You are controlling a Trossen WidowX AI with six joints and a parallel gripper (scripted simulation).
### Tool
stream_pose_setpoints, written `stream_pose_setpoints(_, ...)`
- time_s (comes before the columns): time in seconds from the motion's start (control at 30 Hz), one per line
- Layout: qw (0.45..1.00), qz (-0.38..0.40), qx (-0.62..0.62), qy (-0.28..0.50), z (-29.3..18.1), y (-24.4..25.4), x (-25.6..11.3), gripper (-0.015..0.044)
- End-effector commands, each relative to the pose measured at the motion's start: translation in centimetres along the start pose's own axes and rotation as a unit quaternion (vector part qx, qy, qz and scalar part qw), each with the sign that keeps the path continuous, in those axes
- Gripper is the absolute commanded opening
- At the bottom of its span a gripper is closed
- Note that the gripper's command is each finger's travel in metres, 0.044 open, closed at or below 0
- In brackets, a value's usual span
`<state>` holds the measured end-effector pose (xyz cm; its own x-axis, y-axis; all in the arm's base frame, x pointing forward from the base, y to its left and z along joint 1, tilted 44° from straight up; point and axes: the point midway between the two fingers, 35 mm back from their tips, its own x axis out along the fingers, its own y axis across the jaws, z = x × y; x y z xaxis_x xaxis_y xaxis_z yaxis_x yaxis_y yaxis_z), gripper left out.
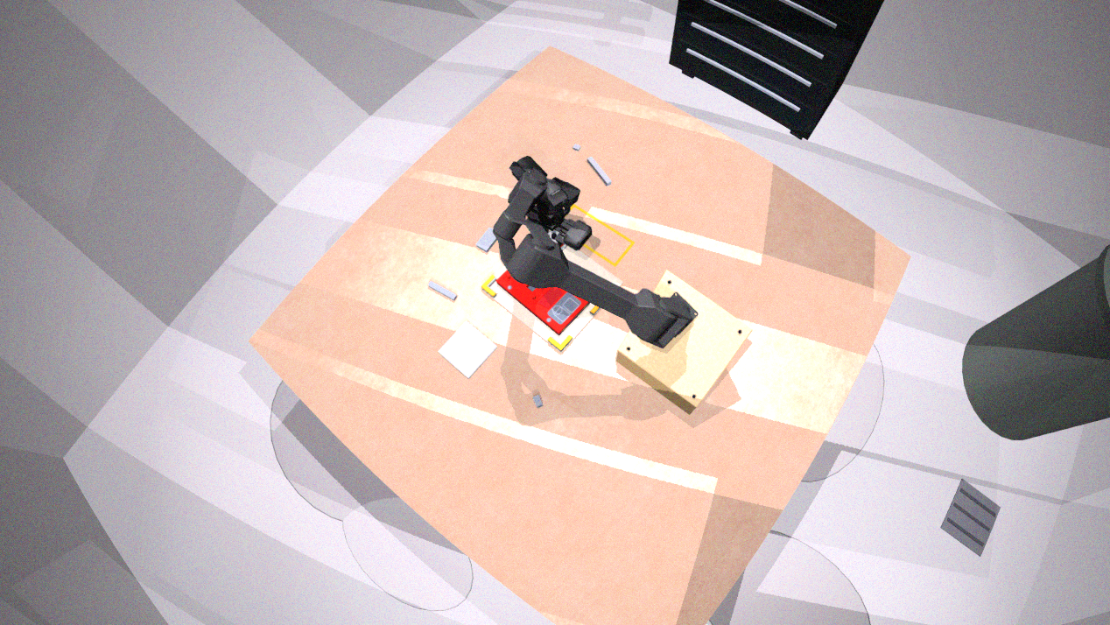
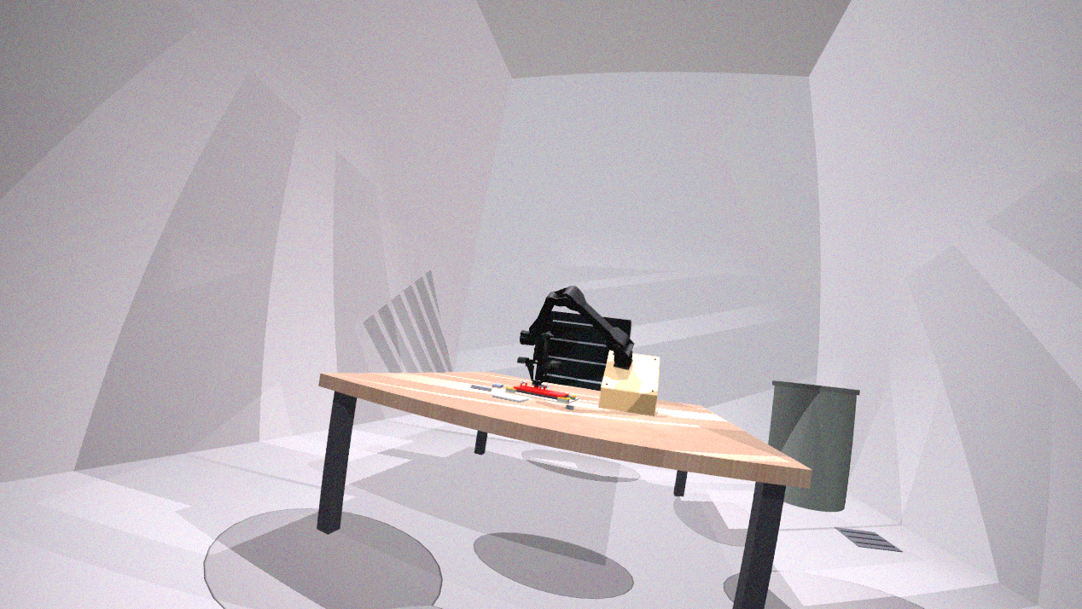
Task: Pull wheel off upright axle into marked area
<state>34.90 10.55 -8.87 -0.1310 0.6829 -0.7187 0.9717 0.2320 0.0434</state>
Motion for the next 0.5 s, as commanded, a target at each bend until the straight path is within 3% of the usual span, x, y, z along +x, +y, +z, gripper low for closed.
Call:
stream_pose_setpoints(0.0, 1.0, 0.011, 0.018, -0.001, 0.3, 0.0, -2.3, 0.0)
stream_pose_setpoints(0.3, 1.0, 0.012, 0.019, -0.001, 0.3, 0.0, -2.6, 0.0)
stream_pose_setpoints(0.33, 1.0, 0.001, 0.001, 0.0, -0.1, 0.0, -0.3, 0.0026)
stream_pose_setpoints(0.47, 1.0, 0.013, 0.02, 0.0, 0.0, 0.0, -1.6, 0.0131)
